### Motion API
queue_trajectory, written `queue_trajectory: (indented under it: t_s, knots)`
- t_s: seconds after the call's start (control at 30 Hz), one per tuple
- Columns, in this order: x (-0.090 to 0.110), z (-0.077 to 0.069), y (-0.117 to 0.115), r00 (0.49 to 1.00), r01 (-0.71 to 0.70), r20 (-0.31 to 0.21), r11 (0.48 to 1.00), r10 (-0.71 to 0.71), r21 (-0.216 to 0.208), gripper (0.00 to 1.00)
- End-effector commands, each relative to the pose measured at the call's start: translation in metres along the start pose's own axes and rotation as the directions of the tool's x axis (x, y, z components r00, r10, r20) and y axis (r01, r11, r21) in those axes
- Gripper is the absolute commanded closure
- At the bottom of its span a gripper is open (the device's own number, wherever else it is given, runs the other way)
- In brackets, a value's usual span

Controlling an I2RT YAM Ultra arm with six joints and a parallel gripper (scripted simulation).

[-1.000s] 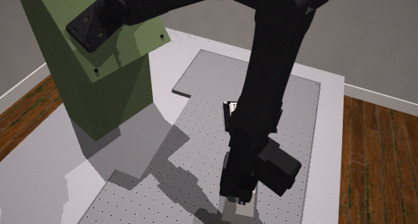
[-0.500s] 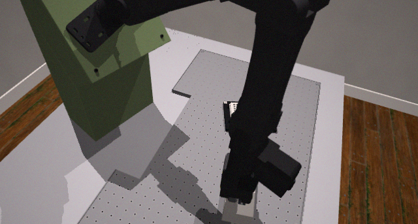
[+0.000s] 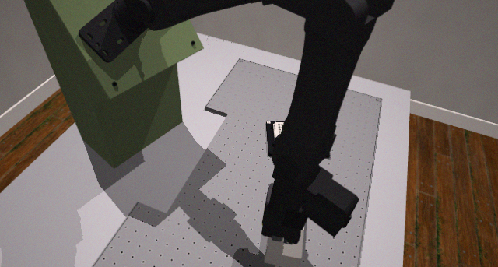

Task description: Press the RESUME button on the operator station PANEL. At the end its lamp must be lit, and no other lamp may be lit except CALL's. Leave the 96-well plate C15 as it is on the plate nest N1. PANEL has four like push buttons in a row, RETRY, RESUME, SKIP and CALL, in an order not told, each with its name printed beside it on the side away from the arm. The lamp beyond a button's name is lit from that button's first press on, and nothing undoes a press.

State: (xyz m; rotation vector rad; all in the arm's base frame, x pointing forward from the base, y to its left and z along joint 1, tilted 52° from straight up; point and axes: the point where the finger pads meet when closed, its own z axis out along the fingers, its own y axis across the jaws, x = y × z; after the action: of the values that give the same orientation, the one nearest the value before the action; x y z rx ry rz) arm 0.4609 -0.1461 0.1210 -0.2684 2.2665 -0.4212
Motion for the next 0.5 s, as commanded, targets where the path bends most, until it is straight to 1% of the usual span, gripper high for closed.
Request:
queue_trajectory:
  t_s: [0.0, 0.47]
  knots:
    - [-0.0128, 0.0036, -0.0037, 1.0, 0.001, 0.029, 1.0, -0.001, 0.013, 1.0]
    - [-0.0128, 0.0076, -0.0037, 1.0, 0.001, 0.029, 1.0, -0.001, 0.013, 1.0]
